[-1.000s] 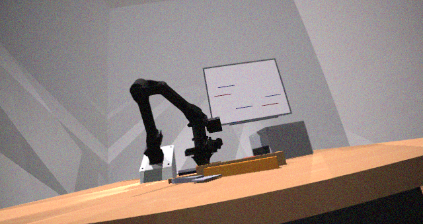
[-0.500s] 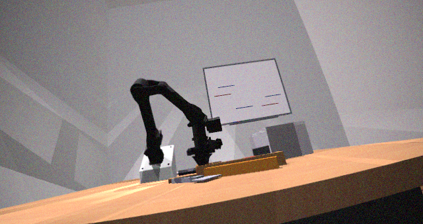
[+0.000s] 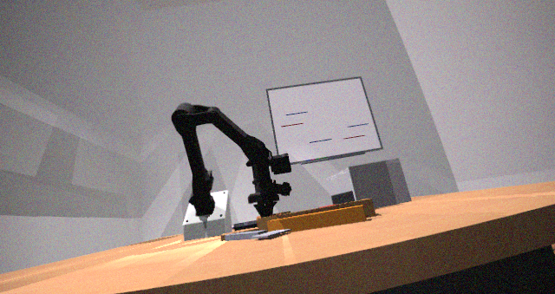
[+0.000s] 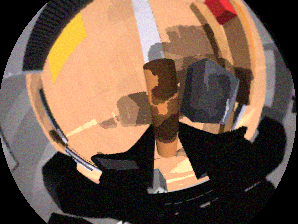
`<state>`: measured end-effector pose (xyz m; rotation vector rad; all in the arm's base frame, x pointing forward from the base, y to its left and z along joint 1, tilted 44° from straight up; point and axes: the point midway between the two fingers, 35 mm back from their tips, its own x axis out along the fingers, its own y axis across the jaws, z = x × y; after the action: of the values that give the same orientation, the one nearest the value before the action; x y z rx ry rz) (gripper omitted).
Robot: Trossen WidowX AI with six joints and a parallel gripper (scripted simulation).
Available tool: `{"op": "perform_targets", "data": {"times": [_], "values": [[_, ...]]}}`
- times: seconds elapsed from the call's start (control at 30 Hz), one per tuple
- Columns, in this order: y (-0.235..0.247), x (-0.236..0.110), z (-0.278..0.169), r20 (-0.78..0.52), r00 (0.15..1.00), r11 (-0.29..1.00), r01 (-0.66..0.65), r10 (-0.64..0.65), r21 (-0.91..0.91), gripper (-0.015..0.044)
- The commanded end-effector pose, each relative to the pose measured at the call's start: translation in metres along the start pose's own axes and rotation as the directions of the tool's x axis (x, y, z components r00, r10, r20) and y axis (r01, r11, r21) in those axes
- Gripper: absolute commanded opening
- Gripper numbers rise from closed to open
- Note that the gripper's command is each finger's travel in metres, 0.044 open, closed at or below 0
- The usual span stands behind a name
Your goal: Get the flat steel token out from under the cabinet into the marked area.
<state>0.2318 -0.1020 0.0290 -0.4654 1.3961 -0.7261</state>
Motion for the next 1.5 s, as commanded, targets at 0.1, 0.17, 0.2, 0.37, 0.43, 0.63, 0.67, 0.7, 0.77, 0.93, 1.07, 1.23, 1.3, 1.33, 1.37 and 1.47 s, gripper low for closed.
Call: {"op": "perform_targets", "data": {"times": [0.1, 0.17, 0.2, 0.37, 0.43, 0.63, 0.67, 0.7, 0.77, 0.93, 1.07, 1.23, 1.3, 1.33, 1.37, 1.47], "values": [[0.0014, -0.0007, 0.0004, 0.001, 1.0, 0.998, -0.002, 0.002, -0.062, 0.0], [0.0015, -0.0007, 0.0003, 0.001, 1.0, 0.997, -0.002, 0.002, -0.078, 0.0], [0.0016, -0.0007, 0.0003, 0.001, 1.0, 0.996, -0.002, 0.002, -0.087, 0.0], [0.0019, -0.0008, 0.0002, 0.0, 1.0, 0.992, -0.002, 0.002, -0.129, 0.0], [0.0021, -0.0008, 0.0002, 0.0, 1.0, 0.989, -0.002, 0.002, -0.145, 0.0], [0.0025, -0.0009, 0.0001, 0.0, 1.0, 0.981, -0.002, 0.002, -0.195, 0.0], [0.0026, -0.001, 0.0001, 0.0, 1.0, 0.979, -0.002, 0.002, -0.203, 0.0], [0.0027, -0.001, 0.0001, 0.0, 1.0, 0.977, -0.002, 0.002, -0.211, 0.0], [0.0029, -0.001, 0.0, 0.0, 1.0, 0.974, -0.002, 0.002, -0.228, 0.0], [0.003, -0.0011, 0.0008, -0.001, 1.0, 0.964, -0.002, 0.001, -0.266, 0.0], [0.0035, -0.0012, 0.0004, -0.001, 1.0, 0.954, -0.002, 0.001, -0.299, 0.0], [0.0042, -0.0013, 0.0, -0.001, 1.0, 0.941, -0.001, 0.001, -0.34, 0.0], [0.004, -0.0011, -0.0003, -0.001, 1.0, 0.943, -0.001, 0.001, -0.334, 0.0026], [0.0037, -0.0009, -0.0006, -0.002, 1.0, 0.946, -0.001, 0.0, -0.325, 0.0053], [0.0036, -0.0007, -0.0008, -0.002, 1.0, 0.947, 0.0, 0.0, -0.321, 0.0079], [0.0035, -0.0007, -0.0008, -0.002, 1.0, 0.947, 0.0, 0.0, -0.32, 0.0157]]}}
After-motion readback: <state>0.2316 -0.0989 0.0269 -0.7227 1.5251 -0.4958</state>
